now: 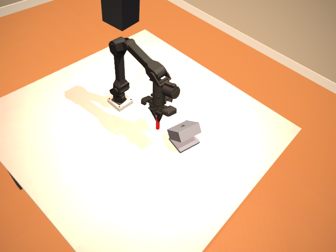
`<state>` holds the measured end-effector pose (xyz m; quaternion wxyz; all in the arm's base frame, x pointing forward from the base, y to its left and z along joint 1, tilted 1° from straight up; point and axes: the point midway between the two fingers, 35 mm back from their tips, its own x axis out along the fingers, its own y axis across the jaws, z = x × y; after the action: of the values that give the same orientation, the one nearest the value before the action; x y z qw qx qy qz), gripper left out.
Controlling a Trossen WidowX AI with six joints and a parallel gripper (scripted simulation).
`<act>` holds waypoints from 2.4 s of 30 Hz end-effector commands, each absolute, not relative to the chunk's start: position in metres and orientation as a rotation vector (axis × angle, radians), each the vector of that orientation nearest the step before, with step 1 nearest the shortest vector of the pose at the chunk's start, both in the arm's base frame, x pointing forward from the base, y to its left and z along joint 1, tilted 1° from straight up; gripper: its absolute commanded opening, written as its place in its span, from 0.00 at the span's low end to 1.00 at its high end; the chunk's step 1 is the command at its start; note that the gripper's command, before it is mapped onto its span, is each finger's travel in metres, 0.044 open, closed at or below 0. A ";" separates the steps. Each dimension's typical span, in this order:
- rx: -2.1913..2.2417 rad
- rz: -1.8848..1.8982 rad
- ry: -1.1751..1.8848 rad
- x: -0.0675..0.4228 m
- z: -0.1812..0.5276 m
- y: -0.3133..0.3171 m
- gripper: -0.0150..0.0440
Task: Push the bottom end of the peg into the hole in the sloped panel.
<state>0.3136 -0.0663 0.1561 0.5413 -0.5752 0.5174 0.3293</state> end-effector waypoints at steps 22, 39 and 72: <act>-1.711 0.944 1.074 0.319 0.164 -0.035 0.25; -1.935 1.039 0.953 0.321 0.170 -0.013 0.25; -2.360 1.185 0.683 0.321 0.182 0.030 0.25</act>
<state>0.3218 0.0265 0.1812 0.2249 -0.8380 0.2571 0.4255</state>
